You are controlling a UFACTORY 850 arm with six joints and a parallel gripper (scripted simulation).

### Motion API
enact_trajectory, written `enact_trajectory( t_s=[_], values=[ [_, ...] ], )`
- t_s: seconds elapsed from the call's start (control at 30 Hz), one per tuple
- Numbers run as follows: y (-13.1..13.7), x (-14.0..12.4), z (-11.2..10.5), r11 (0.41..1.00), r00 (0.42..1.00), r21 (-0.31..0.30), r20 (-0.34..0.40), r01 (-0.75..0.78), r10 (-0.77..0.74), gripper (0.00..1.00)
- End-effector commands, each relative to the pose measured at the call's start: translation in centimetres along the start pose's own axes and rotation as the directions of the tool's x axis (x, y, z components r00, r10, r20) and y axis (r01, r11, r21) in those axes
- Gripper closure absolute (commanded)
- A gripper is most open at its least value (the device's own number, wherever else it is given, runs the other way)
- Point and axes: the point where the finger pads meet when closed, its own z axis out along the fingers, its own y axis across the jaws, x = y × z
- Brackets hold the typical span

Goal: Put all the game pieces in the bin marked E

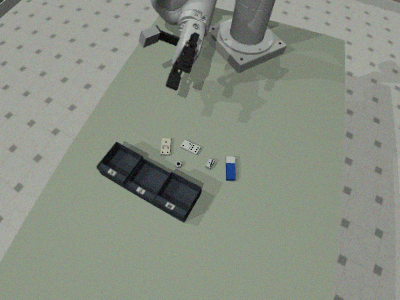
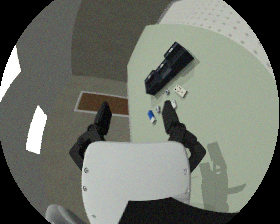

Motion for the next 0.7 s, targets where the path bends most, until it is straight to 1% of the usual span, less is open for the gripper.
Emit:
enact_trajectory(
  t_s=[0.0,0.53,0.57,0.67],
  values=[
    [0.0,0.0,0.0,1.000,1.000,0.001,-0.001,0.000,0.000,0.00],
    [0.0,0.0,0.0,1.000,1.000,0.001,-0.001,0.000,0.000,0.00],
    [-0.8,0.3,-0.1,1.000,1.000,0.001,-0.001,0.000,0.000,0.93],
    [-3.0,1.3,-0.6,1.000,1.000,0.001,-0.001,0.001,-0.001,0.93]
  ],
)
